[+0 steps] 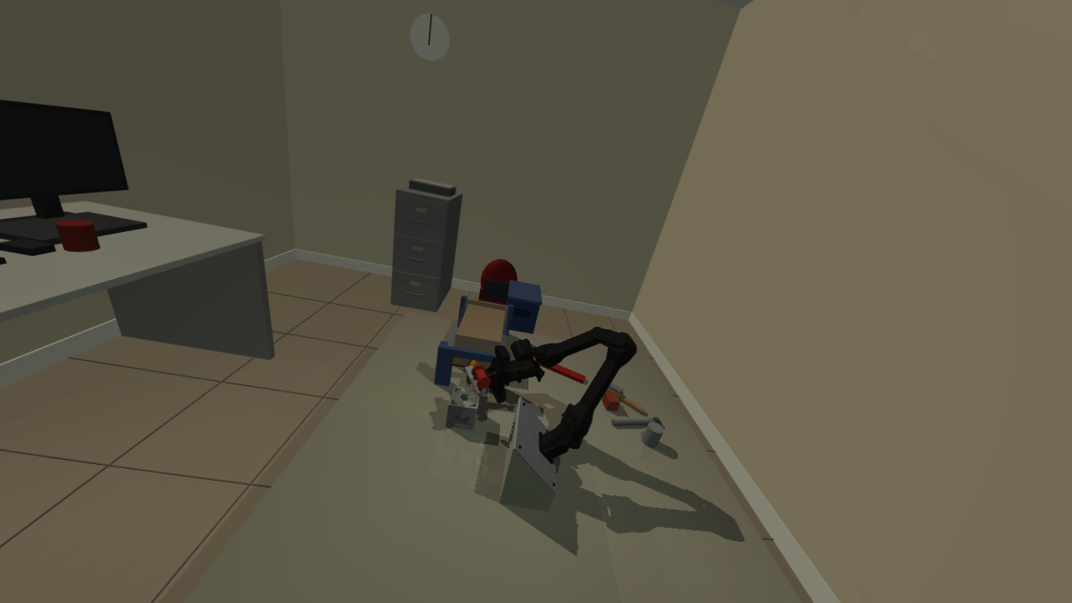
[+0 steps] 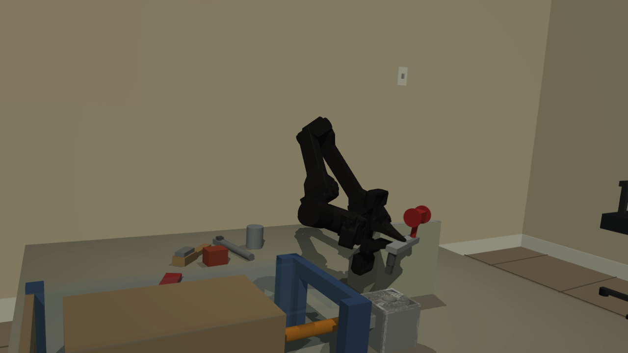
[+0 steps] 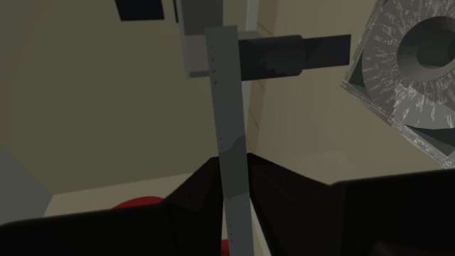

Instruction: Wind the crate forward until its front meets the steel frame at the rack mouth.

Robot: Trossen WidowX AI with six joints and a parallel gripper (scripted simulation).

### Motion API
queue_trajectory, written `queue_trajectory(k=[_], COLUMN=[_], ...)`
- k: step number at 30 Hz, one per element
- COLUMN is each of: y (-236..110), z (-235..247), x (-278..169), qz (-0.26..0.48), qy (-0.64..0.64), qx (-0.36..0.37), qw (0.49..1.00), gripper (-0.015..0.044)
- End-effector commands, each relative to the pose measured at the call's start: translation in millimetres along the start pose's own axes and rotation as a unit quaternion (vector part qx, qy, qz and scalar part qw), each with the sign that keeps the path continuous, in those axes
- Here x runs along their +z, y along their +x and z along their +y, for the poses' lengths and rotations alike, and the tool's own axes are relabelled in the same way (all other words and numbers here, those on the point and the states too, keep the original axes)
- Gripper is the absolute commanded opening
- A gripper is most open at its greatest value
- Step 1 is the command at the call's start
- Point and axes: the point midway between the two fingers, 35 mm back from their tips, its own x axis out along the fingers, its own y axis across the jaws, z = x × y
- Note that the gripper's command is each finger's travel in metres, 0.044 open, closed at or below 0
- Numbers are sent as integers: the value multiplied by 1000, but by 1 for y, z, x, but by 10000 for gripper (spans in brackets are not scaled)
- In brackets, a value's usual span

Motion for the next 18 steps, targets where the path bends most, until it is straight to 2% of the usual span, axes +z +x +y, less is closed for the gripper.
queue_trajectory(k=[1,12,18], y=[0,0,2], z=[1,1,-15], x=[-2,-2,-3], qz=[1,1,1], qy=[-3,-3,1], qx=[38,38,30], qw=[999,999,1000], gripper=[0,0,0])
